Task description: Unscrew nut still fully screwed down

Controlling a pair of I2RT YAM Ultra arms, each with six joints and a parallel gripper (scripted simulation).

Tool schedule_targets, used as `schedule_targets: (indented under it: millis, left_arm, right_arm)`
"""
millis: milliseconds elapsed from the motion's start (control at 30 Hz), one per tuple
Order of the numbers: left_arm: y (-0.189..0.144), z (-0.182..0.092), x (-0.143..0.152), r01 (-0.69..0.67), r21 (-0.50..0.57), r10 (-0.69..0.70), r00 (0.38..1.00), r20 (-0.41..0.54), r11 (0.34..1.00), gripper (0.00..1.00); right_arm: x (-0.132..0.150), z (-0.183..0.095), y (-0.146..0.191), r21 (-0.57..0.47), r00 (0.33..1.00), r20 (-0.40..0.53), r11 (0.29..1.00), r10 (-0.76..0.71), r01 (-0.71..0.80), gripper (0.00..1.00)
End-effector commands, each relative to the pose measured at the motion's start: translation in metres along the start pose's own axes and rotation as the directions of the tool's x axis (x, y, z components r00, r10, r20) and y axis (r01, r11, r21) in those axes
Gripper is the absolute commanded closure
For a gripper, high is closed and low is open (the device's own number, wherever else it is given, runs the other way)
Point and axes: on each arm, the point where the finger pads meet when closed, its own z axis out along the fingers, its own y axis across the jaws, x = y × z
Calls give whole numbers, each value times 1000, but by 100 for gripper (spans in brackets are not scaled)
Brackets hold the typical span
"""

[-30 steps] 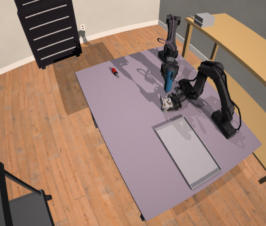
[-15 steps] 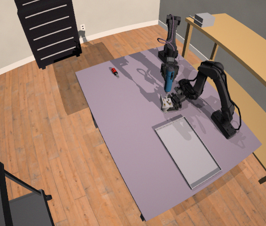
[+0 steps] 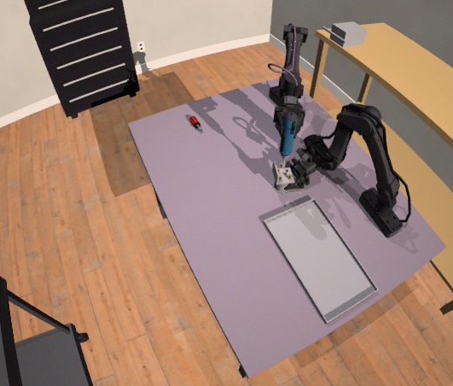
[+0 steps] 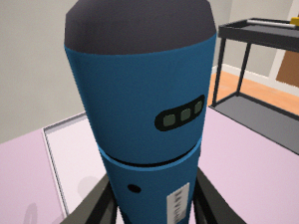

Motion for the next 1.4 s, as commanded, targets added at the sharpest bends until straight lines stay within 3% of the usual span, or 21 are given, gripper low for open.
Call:
schedule_targets:
  millis: [0,33,67,233,300,400,500,767,867,967,1067,1367]
  left_arm:
    - [0,0,-2,-1,-3,1,1000,4,1000,41]
    - [0,0,-2,-1,-3,1,1000,4,1000,41]
    - [0,0,-2,-1,-3,1,1000,4,1000,41]
    - [0,0,-2,-1,-3,1,1000,4,1000,41]
    - [0,0,-2,-1,-3,1,1000,4,1000,41]
    - [0,0,-2,-1,-3,1,1000,4,1000,41]
    - [0,0,-2,-1,-3,1,1000,4,1000,41]
    - [0,0,-2,-1,-3,1,1000,4,1000,41]
    - [0,0,-2,-1,-3,1,1000,4,1000,41]
    - [0,0,-2,-1,-3,1,1000,4,1000,41]
    - [0,0,-2,-1,-3,1,1000,4,1000,41]
    - [0,0,-2,-1,-3,1,1000,4,1000,41]
  right_arm:
    - [-58,-15,-3,2,986,167,1000,4,-4,58]
    - [-51,-17,-3,2,988,152,1000,4,-5,58]
    - [-70,-15,-3,1,981,192,1000,4,-4,58]
    - [-71,-16,-3,2,981,194,1000,4,-4,58]
    - [-50,-20,-4,2,988,152,1000,4,-5,58]
    - [-70,-22,-4,2,981,194,1000,4,-4,58]
    - [-56,-27,-4,2,986,165,1000,4,-4,58]
    - [-70,-29,-4,2,981,194,1000,4,-4,58]
    - [-49,-35,-4,2,988,151,1000,4,-5,58]
    - [-69,-37,-4,2,981,193,1000,4,-4,58]
    - [-56,-42,-4,3,986,167,1000,4,-4,58]
    - [-67,-46,-4,3,982,190,1000,4,-4,58]
